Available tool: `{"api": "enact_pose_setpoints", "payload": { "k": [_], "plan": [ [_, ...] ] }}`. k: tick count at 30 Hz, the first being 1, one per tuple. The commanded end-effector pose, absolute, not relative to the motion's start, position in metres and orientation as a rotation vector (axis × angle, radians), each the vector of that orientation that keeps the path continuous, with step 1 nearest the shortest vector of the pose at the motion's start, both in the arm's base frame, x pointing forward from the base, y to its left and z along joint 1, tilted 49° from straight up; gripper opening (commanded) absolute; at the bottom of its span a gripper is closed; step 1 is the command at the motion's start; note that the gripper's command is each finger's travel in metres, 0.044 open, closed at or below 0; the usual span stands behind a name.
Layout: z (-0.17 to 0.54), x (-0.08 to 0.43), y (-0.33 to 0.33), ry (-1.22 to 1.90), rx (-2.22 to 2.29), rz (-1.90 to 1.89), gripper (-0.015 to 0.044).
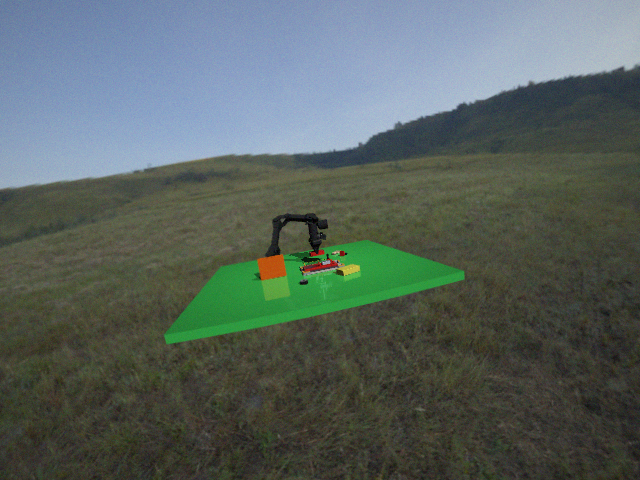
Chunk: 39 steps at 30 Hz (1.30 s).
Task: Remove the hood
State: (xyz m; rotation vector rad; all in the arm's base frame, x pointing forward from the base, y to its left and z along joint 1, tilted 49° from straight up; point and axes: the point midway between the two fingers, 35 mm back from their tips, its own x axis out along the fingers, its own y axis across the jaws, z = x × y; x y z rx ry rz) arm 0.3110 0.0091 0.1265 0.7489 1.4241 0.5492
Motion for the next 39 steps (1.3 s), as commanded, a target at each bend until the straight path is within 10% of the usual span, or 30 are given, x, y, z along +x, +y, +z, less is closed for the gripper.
{"api": "enact_pose_setpoints", "payload": {
  "k": [1,39],
  "plan": [
    [0.125,0.311,0.013,1.420,0.753,0.551,0.0000],
    [0.108,0.311,0.035,1.419,0.756,0.556,0.0000]
  ]
}}
